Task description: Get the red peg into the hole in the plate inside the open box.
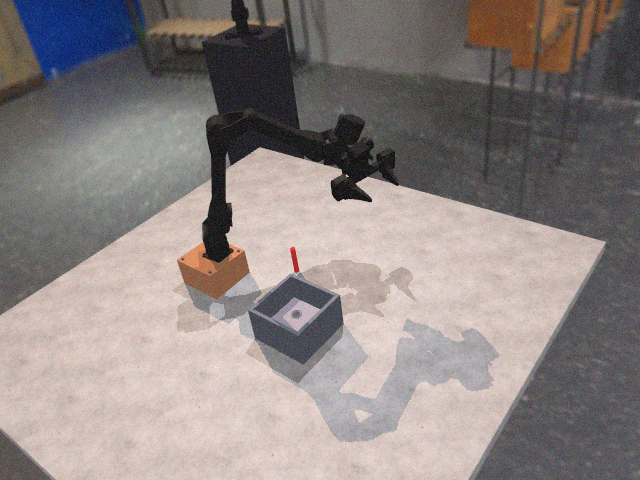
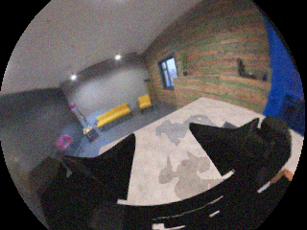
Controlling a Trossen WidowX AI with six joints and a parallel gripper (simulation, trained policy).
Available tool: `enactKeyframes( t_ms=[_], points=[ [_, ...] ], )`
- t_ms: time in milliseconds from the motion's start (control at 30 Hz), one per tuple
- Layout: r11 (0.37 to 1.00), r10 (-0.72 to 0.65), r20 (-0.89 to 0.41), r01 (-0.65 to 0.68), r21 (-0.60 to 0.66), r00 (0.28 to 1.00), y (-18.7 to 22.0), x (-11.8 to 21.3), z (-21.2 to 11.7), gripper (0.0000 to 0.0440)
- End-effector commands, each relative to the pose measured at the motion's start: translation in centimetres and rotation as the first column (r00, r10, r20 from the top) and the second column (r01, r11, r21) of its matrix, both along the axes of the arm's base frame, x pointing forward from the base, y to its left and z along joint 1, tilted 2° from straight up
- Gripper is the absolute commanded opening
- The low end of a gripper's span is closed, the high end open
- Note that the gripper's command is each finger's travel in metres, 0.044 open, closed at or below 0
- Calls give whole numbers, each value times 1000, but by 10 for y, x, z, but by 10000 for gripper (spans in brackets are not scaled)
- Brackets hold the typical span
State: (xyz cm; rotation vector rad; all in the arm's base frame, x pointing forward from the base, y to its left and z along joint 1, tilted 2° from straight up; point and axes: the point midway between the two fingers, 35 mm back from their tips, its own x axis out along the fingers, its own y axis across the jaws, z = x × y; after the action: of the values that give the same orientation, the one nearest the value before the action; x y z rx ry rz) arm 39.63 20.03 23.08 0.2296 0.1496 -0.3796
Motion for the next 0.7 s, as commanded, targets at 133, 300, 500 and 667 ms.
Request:
enactKeyframes(
  t_ms=[133, 300, 500, 667],
  points=[
    [992, 122, -119, -117, 44, 985, 7, -4, -11, 440],
    [980, 187, -256, -161, 116, 948, -3, -16, -23, 440],
    [970, 217, -404, -149, 193, 889, -23, -40, -35, 440],
    [962, 228, -499, -116, 247, 836, -36, -61, -45, 440]
  ],
)
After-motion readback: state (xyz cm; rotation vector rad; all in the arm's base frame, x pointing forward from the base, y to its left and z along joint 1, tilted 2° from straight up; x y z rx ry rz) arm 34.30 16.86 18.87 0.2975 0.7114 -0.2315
